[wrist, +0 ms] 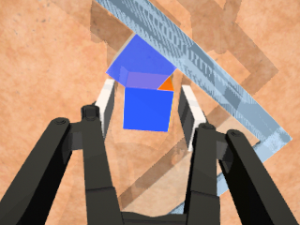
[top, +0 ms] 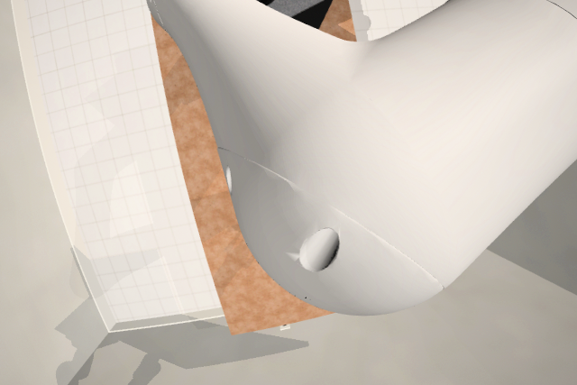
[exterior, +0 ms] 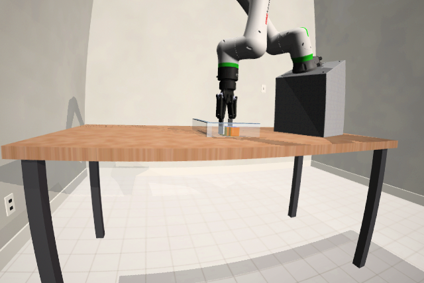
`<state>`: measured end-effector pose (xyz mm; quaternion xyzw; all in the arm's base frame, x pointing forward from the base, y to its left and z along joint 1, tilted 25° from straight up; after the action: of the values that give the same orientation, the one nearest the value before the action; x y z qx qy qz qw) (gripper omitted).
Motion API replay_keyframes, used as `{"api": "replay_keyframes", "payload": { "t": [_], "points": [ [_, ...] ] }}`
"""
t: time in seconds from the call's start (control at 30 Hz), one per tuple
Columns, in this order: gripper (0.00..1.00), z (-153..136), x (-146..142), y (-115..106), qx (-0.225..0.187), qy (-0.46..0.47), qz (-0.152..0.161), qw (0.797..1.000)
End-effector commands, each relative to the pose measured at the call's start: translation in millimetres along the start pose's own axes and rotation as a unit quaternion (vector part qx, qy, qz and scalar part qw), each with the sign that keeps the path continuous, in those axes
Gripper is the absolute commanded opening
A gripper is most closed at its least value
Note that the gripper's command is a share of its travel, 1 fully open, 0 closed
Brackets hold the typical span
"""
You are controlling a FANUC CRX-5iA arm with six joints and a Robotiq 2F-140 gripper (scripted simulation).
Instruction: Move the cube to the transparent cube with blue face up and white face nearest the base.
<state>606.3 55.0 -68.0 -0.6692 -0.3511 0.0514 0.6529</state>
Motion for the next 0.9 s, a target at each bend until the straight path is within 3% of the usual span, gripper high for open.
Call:
{"api": "replay_keyframes", "payload": {
  "t": [0.0, 0.23, 0.27, 0.87],
  "points": [
    [0.41, -0.2, 0.1, -0.1, 0.0, 0.0, 0.0, 1.0],
    [0.41, -0.2, 0.1, -0.1, 0.0, 0.0, 0.0, 1.0],
    [0.0, -0.2, 0.1, -0.1, 0.0, 0.0, 0.0, 1.0],
    [0.0, -0.2, 0.1, -0.1, 0.0, 0.0, 0.0, 1.0]
  ]
}}
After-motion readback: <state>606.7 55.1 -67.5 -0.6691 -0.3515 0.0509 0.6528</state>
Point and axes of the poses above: the point where the finger pads meet when closed, its own y axis out along the fingers, its own x axis across the jaws, z = x × y, the point moved 2 cm from there along -y, back along the fingers, and after that the axes turned 6 degrees about -y, right-handed, at the moved point
